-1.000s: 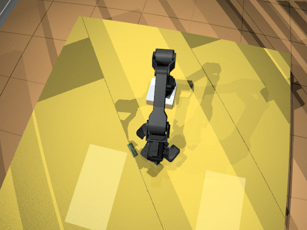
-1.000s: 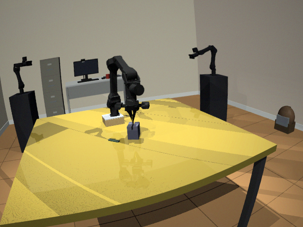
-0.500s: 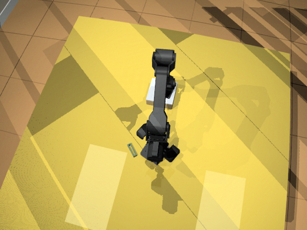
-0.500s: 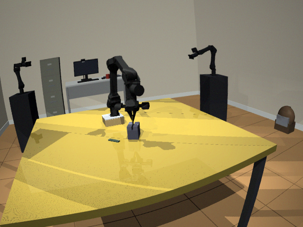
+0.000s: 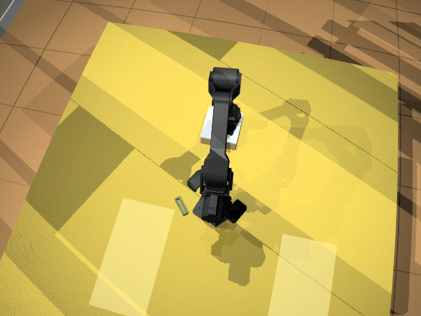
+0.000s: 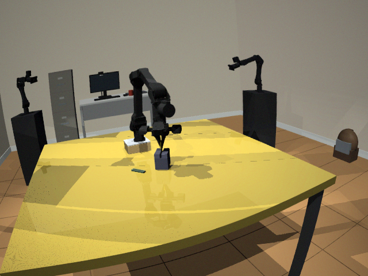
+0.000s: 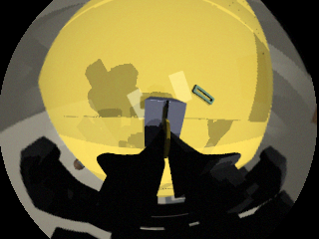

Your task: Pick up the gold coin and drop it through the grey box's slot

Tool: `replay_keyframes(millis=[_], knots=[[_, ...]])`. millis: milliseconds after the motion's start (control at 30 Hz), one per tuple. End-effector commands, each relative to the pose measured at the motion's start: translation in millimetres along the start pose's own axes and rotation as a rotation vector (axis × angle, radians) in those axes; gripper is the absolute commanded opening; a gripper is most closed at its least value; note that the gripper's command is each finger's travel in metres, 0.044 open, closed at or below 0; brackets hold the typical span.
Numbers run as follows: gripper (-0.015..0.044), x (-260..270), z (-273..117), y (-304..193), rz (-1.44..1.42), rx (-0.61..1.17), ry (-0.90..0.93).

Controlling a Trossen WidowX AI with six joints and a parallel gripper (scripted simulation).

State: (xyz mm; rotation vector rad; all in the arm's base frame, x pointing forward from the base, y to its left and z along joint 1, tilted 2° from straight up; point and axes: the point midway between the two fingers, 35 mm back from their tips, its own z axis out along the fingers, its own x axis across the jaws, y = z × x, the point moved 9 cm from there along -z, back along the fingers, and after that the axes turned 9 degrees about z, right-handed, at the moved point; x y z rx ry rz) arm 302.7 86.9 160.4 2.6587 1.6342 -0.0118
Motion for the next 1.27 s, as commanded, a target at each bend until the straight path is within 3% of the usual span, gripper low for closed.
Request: replay_keyframes(millis=[0, 133, 433, 800, 933, 1233], knots=[[0.0053, 0.0, -0.1, 0.0, 0.000, 0.000, 0.000], [0.0158, 0.0, -0.1, 0.0, 0.000, 0.000, 0.000], [0.0161, 0.0, -0.1, 0.0, 0.000, 0.000, 0.000], [0.0440, 0.0, -20.4, 0.1, 0.000, 0.001, 0.000], [0.0440, -2.0, -59.2, -2.0, 0.000, 0.009, -0.007], [0.0440, -2.3, -61.6, -2.2, 0.000, 0.010, -0.008]])
